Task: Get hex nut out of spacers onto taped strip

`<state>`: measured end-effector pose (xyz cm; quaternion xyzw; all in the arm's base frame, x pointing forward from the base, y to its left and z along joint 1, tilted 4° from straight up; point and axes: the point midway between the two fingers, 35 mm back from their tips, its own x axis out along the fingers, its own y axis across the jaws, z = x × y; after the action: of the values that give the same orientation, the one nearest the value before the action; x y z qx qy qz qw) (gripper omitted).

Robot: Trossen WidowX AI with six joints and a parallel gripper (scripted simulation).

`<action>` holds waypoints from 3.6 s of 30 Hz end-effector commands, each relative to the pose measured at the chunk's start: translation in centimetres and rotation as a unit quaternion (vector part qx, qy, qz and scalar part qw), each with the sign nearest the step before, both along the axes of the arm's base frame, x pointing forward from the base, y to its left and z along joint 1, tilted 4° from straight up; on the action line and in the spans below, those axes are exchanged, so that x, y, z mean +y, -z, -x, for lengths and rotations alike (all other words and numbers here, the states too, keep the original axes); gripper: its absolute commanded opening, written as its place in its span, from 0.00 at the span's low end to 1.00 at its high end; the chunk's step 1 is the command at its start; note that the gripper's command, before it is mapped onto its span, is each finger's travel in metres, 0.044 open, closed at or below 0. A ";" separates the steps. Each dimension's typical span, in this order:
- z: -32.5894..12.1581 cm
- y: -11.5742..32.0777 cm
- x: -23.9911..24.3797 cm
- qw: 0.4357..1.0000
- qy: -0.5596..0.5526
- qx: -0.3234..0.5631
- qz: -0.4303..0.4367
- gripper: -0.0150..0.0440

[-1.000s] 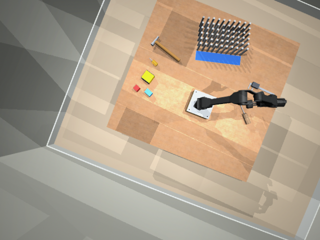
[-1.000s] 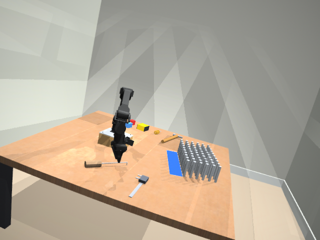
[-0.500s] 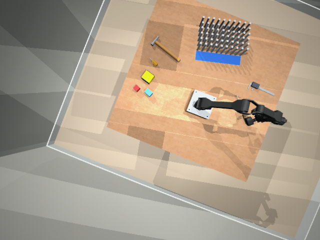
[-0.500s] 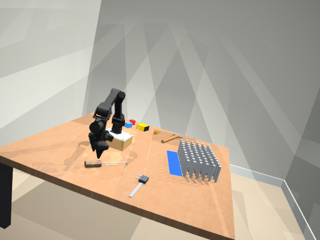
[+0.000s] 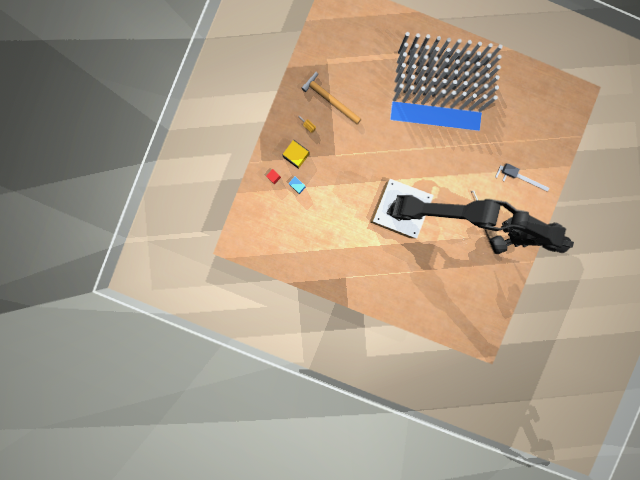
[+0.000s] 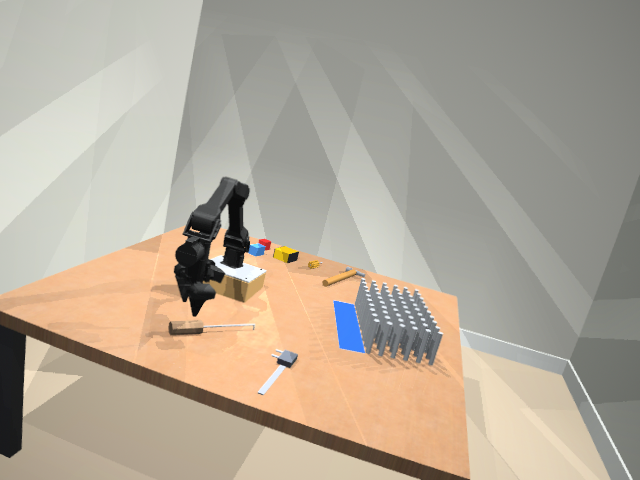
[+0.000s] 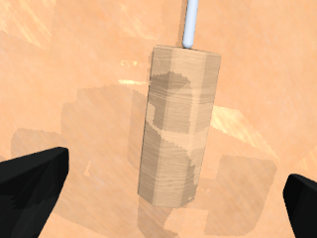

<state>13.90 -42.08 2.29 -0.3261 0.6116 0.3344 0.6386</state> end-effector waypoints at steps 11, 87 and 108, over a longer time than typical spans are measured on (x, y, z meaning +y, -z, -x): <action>0.1 0.0 0.0 1.000 -0.003 0.002 -0.001 0.73; 0.0 0.9 0.0 1.000 -0.003 0.001 -0.001 0.25; -0.1 1.7 -0.1 0.966 0.257 0.009 -0.004 0.25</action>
<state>14.01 -42.14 0.67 -0.1717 0.6730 0.1847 0.6953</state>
